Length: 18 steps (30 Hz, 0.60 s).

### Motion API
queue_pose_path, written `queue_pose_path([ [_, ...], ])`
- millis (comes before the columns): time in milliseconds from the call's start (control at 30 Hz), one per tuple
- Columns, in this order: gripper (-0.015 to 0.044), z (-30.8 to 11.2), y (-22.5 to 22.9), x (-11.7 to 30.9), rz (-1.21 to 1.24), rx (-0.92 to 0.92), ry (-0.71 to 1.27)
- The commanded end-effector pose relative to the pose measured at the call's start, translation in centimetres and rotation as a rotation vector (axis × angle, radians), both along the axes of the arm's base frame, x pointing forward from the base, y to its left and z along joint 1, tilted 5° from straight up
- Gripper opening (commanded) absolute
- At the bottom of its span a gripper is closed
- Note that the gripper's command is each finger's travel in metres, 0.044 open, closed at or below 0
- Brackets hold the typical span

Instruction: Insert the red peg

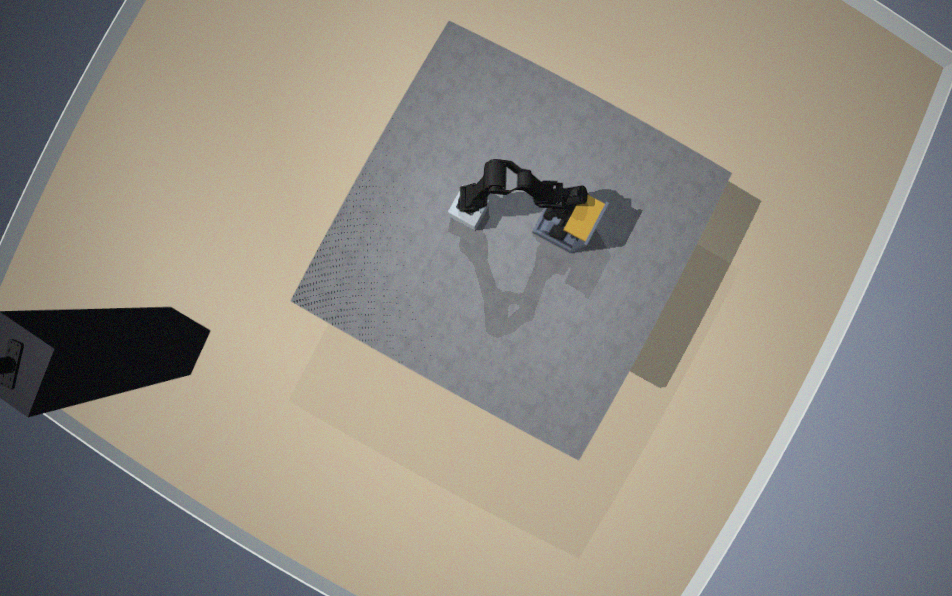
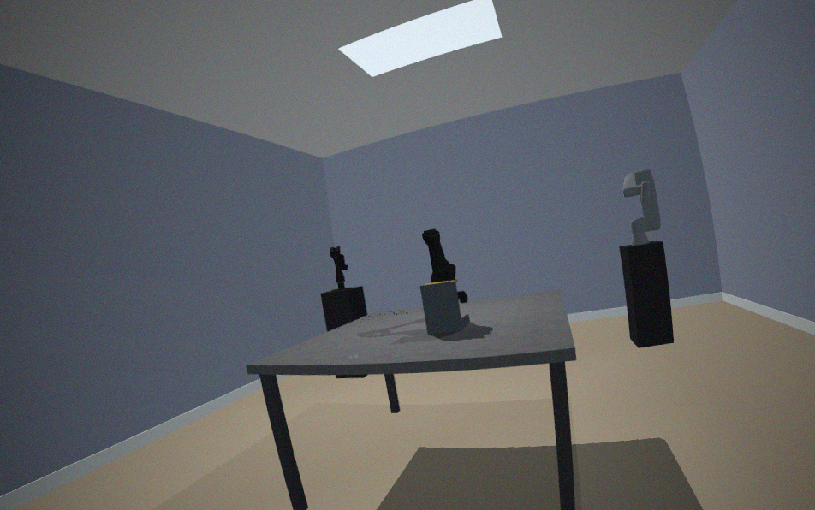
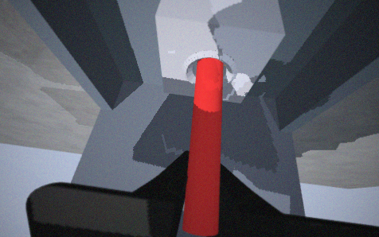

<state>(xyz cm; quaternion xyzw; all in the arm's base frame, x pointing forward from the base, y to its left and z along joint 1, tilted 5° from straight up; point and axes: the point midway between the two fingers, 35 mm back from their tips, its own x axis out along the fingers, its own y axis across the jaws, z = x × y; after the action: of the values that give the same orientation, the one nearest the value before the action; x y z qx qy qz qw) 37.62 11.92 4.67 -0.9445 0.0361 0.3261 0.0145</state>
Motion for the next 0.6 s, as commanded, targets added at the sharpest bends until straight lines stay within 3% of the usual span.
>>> queue_pose_path([
  [0,0.0,-0.77,-0.04,-0.24,0.005,-0.005,0.016],
  [567,0.0,-1.41,-0.05,-0.18,0.005,-0.005,0.016],
])
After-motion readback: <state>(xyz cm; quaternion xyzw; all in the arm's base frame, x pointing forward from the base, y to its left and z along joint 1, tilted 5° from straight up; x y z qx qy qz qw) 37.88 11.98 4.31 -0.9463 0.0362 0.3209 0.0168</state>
